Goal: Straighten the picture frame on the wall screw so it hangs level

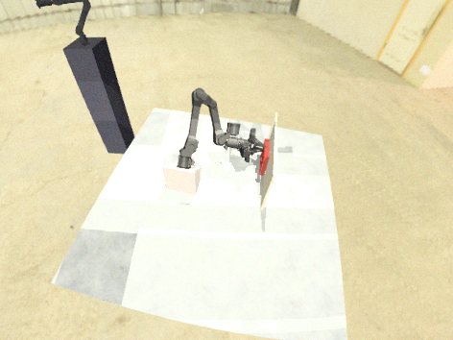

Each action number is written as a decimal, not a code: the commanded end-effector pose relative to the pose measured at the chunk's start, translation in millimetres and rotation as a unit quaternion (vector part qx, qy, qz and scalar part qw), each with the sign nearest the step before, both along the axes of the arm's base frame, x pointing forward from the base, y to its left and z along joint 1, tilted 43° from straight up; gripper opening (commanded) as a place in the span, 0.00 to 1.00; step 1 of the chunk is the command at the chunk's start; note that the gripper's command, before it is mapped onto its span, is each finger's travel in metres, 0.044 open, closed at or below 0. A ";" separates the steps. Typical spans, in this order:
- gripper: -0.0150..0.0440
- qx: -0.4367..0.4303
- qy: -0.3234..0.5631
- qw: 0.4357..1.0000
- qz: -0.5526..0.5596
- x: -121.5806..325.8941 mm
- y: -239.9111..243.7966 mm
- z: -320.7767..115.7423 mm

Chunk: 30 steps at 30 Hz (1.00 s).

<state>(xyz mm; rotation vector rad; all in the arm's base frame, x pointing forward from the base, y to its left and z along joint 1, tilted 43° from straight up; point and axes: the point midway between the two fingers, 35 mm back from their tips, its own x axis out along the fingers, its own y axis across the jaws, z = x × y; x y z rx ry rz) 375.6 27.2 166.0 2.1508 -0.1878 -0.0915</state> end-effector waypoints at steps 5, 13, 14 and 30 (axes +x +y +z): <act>0.25 0.002 -0.005 1.000 -0.003 0.1 -1.0 1.7; 0.25 0.002 -0.005 1.000 -0.003 0.0 -1.5 1.9; 0.25 0.002 -0.005 1.000 -0.003 0.0 -1.5 1.8; 0.25 0.001 -0.005 1.000 -0.003 -0.2 -2.7 0.8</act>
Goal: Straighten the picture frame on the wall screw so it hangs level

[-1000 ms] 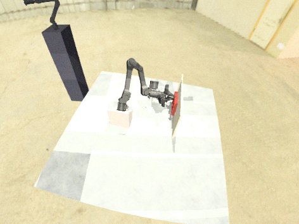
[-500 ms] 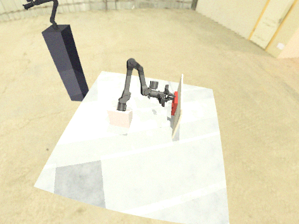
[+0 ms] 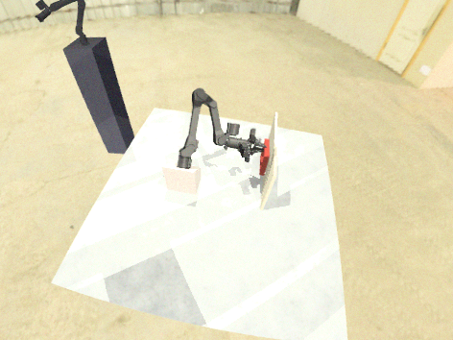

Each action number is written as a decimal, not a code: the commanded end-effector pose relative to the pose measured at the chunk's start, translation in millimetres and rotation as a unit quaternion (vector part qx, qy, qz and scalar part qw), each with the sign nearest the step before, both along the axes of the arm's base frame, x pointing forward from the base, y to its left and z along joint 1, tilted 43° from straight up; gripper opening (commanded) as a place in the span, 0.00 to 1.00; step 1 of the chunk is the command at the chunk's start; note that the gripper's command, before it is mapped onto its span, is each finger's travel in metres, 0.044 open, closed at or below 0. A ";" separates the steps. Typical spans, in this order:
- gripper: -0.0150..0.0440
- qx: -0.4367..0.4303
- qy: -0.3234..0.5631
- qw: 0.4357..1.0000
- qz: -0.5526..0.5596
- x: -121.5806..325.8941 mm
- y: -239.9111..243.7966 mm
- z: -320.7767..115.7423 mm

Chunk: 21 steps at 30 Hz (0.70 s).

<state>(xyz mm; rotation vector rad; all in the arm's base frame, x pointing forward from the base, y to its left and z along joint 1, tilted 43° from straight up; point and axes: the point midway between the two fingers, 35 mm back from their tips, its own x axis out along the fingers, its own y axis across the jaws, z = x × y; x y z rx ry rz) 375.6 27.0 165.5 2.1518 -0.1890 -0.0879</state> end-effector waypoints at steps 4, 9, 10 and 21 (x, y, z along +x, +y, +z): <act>0.25 0.001 -0.003 1.000 -0.003 -0.3 -3.2 1.5; 0.25 0.001 -0.003 1.000 -0.003 -0.3 -3.6 1.0; 0.25 0.001 -0.003 1.000 -0.003 -0.3 -3.7 0.8; 0.25 0.001 -0.003 1.000 -0.003 -0.9 -7.2 -1.2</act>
